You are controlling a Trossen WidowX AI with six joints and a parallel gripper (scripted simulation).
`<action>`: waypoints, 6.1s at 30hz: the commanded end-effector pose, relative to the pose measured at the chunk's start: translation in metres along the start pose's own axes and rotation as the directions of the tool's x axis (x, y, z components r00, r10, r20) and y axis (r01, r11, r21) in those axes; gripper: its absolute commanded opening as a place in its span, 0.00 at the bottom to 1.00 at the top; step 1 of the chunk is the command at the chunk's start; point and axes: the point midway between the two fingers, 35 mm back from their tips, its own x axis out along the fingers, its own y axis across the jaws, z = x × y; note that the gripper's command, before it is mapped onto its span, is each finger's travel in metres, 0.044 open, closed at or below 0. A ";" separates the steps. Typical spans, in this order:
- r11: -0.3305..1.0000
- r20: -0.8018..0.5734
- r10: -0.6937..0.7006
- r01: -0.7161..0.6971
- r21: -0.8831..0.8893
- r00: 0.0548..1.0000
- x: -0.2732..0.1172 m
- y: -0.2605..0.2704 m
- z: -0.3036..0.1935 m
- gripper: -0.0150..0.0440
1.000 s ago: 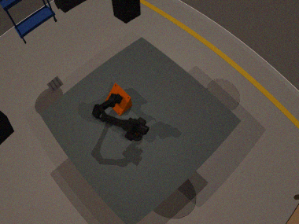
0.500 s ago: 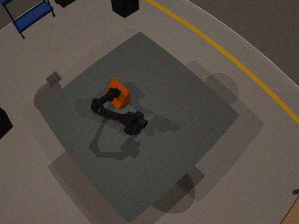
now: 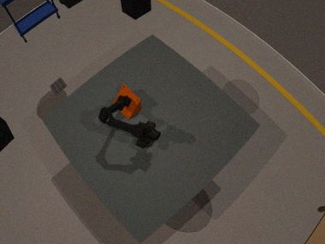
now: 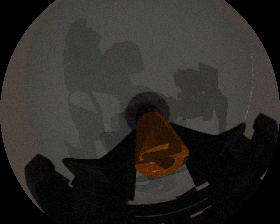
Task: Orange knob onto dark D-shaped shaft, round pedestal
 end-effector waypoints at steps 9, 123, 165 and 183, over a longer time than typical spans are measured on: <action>1.000 0.000 -0.002 0.002 -0.008 1.000 0.001 0.002 -0.003 0.25; 0.804 0.001 -0.002 0.002 -0.594 1.000 -0.001 -0.001 0.000 0.25; 0.665 0.001 -0.002 0.002 -0.747 1.000 -0.001 -0.001 0.001 0.25; 0.663 0.000 -0.002 0.002 -0.749 1.000 0.002 0.000 -0.002 0.25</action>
